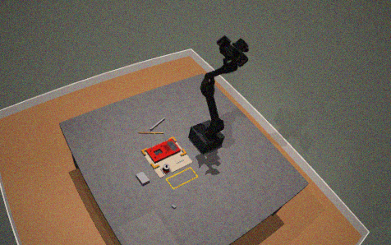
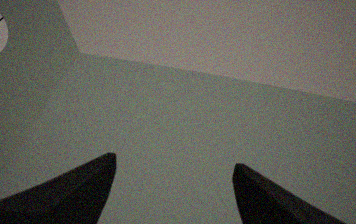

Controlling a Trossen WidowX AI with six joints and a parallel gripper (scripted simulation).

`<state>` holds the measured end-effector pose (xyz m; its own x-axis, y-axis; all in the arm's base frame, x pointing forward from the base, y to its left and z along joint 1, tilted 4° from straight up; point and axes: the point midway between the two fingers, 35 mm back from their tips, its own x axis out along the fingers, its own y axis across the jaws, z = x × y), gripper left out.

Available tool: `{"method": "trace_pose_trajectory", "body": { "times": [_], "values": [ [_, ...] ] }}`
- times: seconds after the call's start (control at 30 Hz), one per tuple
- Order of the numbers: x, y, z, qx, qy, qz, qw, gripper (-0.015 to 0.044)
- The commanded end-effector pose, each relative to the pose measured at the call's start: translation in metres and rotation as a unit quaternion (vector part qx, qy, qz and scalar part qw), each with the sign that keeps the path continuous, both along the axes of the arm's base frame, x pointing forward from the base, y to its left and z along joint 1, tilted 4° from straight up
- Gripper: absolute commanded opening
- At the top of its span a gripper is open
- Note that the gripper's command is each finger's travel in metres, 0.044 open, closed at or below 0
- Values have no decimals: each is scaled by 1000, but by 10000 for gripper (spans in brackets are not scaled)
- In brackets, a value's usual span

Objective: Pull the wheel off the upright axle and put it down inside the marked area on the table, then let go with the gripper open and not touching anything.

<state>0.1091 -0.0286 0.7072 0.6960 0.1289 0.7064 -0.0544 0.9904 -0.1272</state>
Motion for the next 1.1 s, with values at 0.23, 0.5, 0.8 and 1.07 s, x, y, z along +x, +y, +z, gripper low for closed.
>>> {"method": "trace_pose_trajectory", "body": {
  "times": [0.23, 0.5, 0.8, 1.07],
  "values": [
    [-6, 74, -4, -25, -12, 12, 1000, 300],
    [4, 135, -18, -64, -6, 40, 997, 300],
    [42, 214, -57, -109, 45, 87, 989, 300],
    [94, 263, -107, -120, 134, 125, 976, 300]
  ]
}}
